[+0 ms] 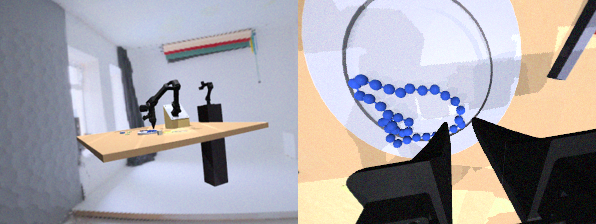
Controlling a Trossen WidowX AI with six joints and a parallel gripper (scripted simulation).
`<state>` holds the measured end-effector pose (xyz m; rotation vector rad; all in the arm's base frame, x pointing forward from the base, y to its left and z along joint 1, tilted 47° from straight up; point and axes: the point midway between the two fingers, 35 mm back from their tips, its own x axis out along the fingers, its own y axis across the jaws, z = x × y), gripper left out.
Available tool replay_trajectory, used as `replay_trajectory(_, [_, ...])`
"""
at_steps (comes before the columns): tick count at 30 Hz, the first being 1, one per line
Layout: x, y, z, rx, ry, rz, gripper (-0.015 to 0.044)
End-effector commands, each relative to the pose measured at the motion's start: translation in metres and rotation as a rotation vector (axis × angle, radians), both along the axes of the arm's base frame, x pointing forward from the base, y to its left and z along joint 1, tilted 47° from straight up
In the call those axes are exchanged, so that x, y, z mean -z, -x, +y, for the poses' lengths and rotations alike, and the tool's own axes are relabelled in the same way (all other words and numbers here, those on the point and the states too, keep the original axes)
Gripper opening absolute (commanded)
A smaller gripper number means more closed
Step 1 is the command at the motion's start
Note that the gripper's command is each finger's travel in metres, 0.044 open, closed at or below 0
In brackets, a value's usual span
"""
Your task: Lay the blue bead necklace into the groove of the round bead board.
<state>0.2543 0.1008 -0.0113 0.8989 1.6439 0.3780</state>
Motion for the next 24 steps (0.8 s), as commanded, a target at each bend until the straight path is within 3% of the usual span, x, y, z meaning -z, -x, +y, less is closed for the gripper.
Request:
replay_trajectory(1, [0.0050, 0.0019, 0.0053, 0.001, -0.005, 0.008, 0.0120])
replay_trajectory(9, [0.0109, 0.0034, 0.0118, 0.000, -0.006, 0.010, 0.0120])
replay_trajectory(14, [0.0091, 0.0023, 0.0099, -0.002, -0.001, 0.005, 0.0000])
replay_trajectory(24, [0.0091, 0.0023, 0.0099, -0.002, -0.001, 0.005, 0.0000])
